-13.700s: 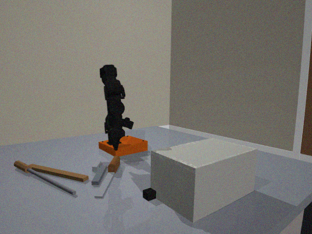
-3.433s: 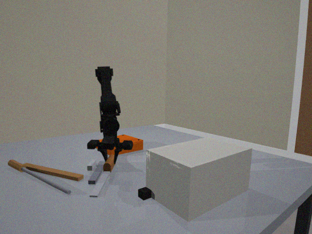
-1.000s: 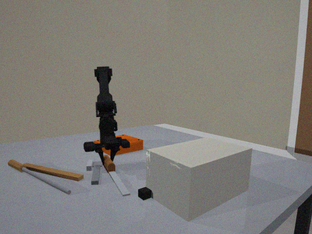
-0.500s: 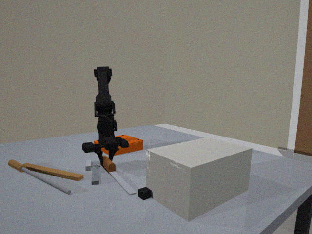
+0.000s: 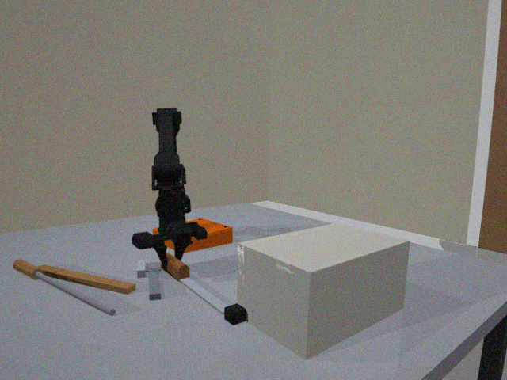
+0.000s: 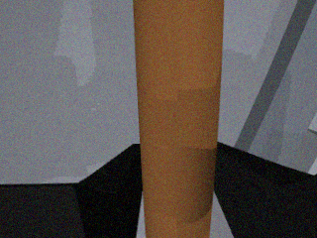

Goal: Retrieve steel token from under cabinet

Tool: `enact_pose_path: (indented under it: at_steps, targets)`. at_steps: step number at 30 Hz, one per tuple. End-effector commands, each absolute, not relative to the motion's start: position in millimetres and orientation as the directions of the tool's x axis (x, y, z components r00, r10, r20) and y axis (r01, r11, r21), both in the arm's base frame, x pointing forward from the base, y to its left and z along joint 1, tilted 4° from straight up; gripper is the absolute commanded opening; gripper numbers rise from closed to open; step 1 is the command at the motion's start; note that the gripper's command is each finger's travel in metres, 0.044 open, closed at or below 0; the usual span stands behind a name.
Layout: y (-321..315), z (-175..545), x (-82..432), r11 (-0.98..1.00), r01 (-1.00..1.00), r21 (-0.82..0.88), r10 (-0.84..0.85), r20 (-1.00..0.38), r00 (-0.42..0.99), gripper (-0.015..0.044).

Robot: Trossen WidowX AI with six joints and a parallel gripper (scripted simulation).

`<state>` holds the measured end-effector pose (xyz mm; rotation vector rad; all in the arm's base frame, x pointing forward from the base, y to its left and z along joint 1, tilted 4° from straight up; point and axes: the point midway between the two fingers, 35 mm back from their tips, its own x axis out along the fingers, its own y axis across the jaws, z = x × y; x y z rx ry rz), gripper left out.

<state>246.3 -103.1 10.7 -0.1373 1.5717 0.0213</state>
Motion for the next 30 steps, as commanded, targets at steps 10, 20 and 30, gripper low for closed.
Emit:
enact_pose_path:
  at_steps: [10, 20, 30]
  targets:
    - [-108.3, 12.5, 249.1, 0.977, -0.2, -0.075, -0.076, -0.997, 0.003, 0.0]
    - [-111.9, 12.9, 250.1, 0.961, -0.266, -0.074, -0.076, -0.997, 0.003, 0.0]
    - [-115.2, 13.2, 250.9, 0.941, -0.331, -0.073, -0.077, -0.997, 0.003, 0.0]
